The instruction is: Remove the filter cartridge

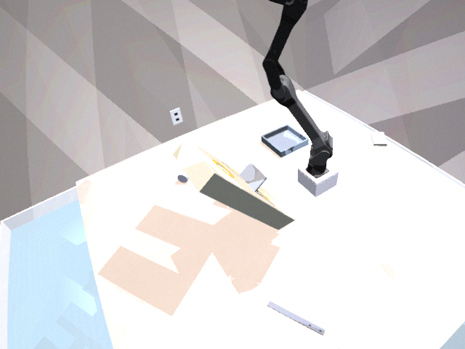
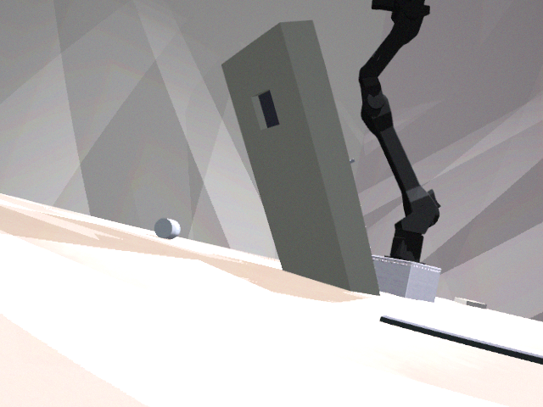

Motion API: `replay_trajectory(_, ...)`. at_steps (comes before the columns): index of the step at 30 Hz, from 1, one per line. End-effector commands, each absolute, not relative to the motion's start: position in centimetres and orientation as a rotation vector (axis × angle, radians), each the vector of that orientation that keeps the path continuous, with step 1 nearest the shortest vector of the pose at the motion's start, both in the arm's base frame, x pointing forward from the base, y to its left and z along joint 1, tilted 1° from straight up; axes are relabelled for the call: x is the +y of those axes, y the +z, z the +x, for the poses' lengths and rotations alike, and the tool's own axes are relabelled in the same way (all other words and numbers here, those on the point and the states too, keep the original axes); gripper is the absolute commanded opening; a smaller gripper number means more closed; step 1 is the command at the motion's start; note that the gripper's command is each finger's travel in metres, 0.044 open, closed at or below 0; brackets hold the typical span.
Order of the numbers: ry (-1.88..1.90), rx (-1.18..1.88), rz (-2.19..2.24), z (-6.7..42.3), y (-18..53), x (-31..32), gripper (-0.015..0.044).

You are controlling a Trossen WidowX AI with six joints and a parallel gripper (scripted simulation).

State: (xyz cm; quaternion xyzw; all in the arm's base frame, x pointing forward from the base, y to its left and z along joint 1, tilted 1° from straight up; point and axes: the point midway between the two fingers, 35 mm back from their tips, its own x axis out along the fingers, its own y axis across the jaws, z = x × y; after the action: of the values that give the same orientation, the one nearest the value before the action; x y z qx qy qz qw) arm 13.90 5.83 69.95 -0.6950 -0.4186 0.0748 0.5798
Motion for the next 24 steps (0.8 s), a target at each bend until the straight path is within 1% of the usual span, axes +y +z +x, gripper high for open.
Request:
replay_trajectory(1, 0.161, -0.980, -1.640, 13.8, 70.0, 5.8, 0.0374)
replay_trajectory(6, -0.209, -0.986, -2.041, 11.7, 70.2, 6.3, 0.0243)
replay_trajectory(11, -0.614, -0.919, -2.513, 10.1, 69.4, 8.3, 0.0111)
replay_trajectory(12, -0.691, -0.898, -2.608, 10.0, 69.1, 8.8, 0.0093)
replay_trajectory(18, -1.113, -0.725, -3.179, 10.7, 66.2, 12.4, 0.0093)
replay_trajectory(24, -1.439, -0.520, -3.746, 14.0, 61.4, 15.3, 0.0093)
